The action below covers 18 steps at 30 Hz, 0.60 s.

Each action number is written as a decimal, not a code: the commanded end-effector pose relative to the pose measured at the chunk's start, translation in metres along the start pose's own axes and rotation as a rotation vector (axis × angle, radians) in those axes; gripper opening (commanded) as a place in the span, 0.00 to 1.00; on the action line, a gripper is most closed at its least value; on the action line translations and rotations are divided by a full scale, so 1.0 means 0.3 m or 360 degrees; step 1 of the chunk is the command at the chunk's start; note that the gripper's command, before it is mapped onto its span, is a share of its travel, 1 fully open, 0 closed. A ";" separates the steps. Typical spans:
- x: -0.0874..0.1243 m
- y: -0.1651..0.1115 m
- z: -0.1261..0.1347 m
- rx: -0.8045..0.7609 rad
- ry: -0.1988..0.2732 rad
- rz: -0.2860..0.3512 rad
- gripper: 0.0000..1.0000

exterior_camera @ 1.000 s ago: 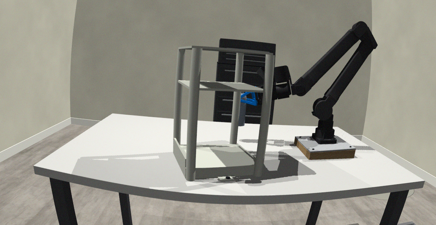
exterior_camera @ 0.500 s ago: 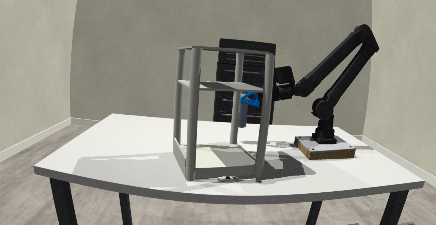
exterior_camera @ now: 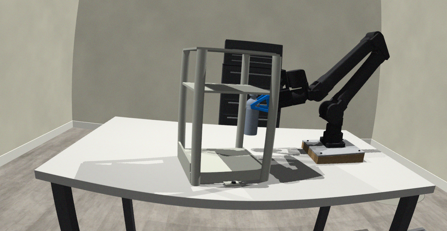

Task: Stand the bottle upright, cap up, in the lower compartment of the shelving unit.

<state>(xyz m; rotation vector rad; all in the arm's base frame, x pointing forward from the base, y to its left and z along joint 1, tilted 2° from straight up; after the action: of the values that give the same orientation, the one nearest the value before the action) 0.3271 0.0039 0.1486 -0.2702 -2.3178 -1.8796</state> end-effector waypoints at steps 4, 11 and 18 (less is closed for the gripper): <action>-0.005 0.027 -0.018 -0.0021 -0.0025 -0.0028 0.37; -0.007 0.033 -0.020 -0.0020 -0.0028 -0.0034 0.37; -0.007 0.035 -0.018 -0.0018 -0.0025 -0.0037 0.37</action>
<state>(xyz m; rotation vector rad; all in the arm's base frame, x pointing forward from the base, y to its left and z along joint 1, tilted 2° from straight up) 0.3272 0.0022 0.1485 -0.2763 -2.3191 -1.8821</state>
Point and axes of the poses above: the point where the finger pads meet when closed, its own x axis back along the fingers, its own z axis across the jaws, y = z × x, the point moved 1 cm from there along x, back along the fingers, and after that the axes turned 12 degrees about x, right-handed, at the moved point
